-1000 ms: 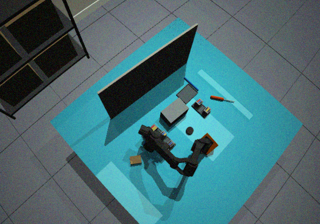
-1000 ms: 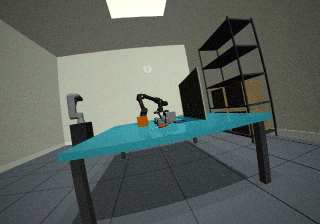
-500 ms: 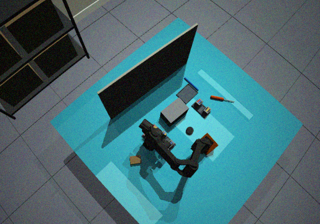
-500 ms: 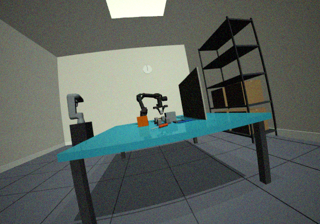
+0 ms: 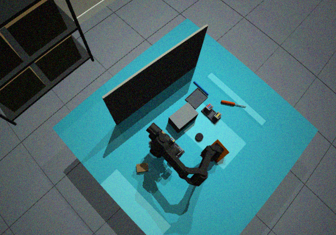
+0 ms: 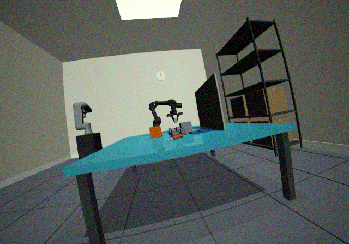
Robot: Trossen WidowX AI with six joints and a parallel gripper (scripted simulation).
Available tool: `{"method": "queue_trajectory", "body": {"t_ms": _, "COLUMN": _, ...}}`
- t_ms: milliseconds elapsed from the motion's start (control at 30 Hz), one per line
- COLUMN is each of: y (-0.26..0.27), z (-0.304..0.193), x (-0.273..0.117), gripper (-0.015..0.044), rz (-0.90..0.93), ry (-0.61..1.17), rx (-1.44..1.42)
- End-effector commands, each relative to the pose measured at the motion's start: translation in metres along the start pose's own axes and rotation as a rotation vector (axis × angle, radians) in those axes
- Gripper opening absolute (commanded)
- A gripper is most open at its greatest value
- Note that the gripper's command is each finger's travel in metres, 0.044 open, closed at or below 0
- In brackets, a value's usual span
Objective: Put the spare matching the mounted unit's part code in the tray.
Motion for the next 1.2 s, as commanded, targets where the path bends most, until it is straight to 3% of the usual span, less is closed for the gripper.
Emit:
{"method": "queue_trajectory", "body": {"t_ms": 0, "y": -0.003, "z": 0.001, "x": -0.018, "gripper": 0.0000, "rz": -0.006, "ry": -0.007, "rx": -0.008}}
{"method": "queue_trajectory", "body": {"t_ms": 267, "y": -0.006, "z": 0.000, "x": -0.033, "gripper": 0.0000, "rz": -0.014, "ry": -0.008, "rx": -0.015}}
{"method": "queue_trajectory", "body": {"t_ms": 533, "y": -0.044, "z": -0.020, "x": -0.037, "gripper": 0.0000, "rz": -0.022, "ry": 0.014, "rx": -0.011}}
{"method": "queue_trajectory", "body": {"t_ms": 1167, "y": -0.121, "z": -0.106, "x": -0.046, "gripper": 0.0000, "rz": -0.032, "ry": 0.052, "rx": 0.062}}
Point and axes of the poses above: the point midway between the two fingers, 35 mm back from their tips, its own x axis out along the fingers, its own y axis across the jaws, z = x × y, the point moved 6 cm from there along -x, back along the fingers, and after that the axes turned 14 degrees about x, right-handed, at the moved point
